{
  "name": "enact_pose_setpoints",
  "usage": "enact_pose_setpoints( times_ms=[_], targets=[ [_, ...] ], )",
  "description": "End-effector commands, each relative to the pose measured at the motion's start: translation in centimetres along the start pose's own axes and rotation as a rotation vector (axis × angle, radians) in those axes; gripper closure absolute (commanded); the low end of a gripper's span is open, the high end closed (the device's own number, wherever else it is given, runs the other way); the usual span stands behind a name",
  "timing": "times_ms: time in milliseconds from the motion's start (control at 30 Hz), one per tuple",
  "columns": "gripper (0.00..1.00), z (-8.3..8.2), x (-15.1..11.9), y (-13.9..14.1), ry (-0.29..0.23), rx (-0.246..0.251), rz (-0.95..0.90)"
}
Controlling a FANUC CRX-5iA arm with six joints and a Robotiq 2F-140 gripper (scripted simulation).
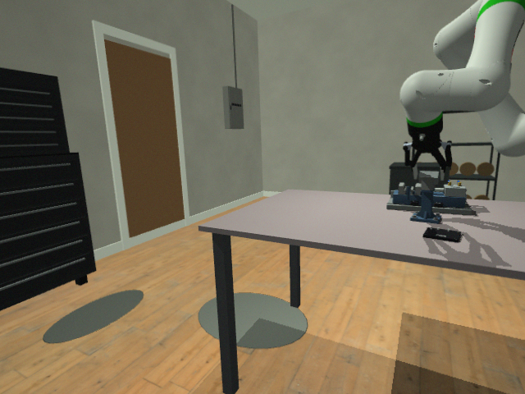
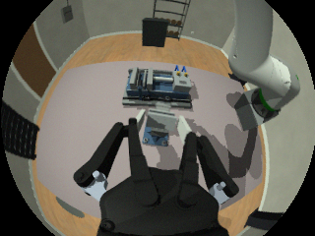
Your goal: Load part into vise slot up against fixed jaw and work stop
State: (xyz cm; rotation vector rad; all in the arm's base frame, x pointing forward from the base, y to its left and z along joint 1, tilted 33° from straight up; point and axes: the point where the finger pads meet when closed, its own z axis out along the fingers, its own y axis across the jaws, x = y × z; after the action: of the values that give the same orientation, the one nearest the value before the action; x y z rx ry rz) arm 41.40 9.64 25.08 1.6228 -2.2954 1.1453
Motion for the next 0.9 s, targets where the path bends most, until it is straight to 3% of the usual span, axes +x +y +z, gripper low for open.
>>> enact_pose_setpoints(
  times_ms=[0,867],
  targets=[
    [0.49,-0.02,0.0,-0.01,0.0,0.0,0.0],
    [0.49,0.27,-0.24,-0.05,-0.016,0.0,0.0]
  ],
)
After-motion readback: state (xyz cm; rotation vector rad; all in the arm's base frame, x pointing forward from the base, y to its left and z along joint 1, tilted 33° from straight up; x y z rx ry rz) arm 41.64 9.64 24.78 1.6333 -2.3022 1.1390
